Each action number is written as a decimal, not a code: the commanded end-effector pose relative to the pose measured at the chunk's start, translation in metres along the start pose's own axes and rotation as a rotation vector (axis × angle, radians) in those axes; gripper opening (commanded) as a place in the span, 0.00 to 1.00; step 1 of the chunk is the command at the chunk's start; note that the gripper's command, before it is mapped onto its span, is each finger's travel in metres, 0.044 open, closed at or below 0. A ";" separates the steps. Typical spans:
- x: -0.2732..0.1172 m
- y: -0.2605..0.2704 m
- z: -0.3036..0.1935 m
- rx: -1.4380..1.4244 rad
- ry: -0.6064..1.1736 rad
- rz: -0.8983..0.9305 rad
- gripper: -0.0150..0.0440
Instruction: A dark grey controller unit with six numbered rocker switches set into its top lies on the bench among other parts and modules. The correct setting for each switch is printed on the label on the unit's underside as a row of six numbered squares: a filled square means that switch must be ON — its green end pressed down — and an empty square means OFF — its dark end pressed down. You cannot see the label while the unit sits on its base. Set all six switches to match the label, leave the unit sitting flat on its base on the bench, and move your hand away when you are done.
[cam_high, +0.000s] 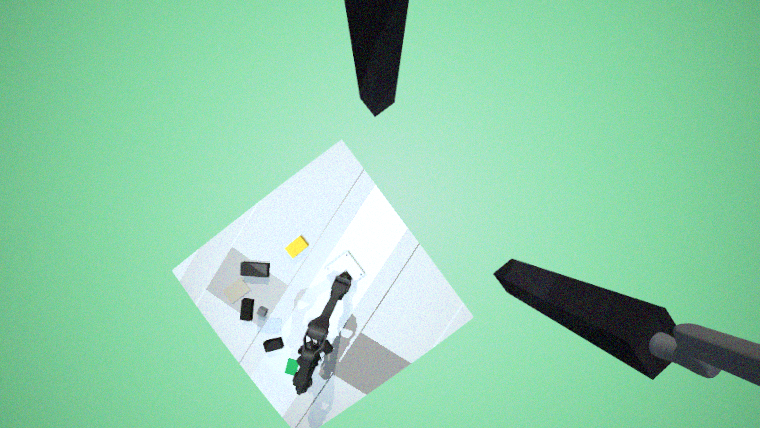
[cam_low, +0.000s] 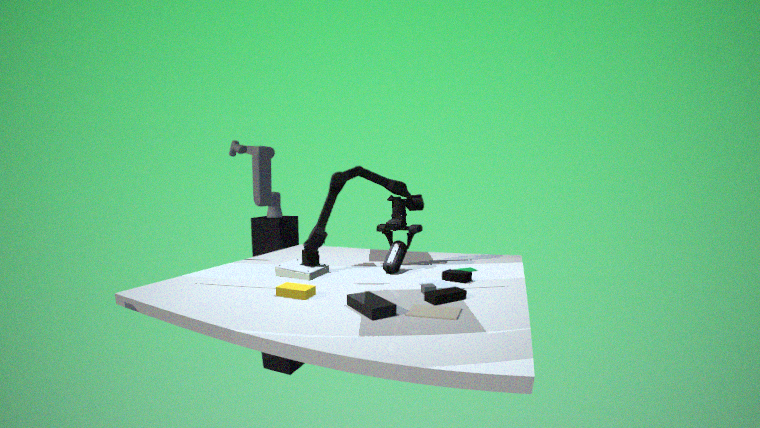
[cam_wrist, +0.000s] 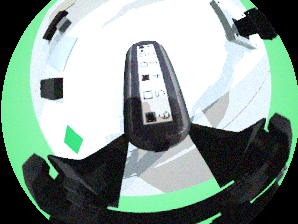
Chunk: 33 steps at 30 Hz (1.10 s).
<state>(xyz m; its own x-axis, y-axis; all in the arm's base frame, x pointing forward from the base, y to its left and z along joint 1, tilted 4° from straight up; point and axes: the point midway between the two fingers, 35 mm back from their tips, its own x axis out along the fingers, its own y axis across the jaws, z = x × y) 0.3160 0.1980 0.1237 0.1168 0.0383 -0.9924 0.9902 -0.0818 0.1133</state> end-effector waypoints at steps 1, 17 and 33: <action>0.007 0.001 0.003 0.013 -0.018 -0.008 0.83; 0.017 0.001 -0.005 0.013 -0.018 -0.009 0.83; 0.028 0.001 -0.011 0.013 -0.017 -0.009 0.83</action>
<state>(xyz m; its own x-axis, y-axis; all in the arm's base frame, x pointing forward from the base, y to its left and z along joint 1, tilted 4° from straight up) 0.3212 0.2122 0.1010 0.1109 0.0360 -0.9932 0.9904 -0.0867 0.1075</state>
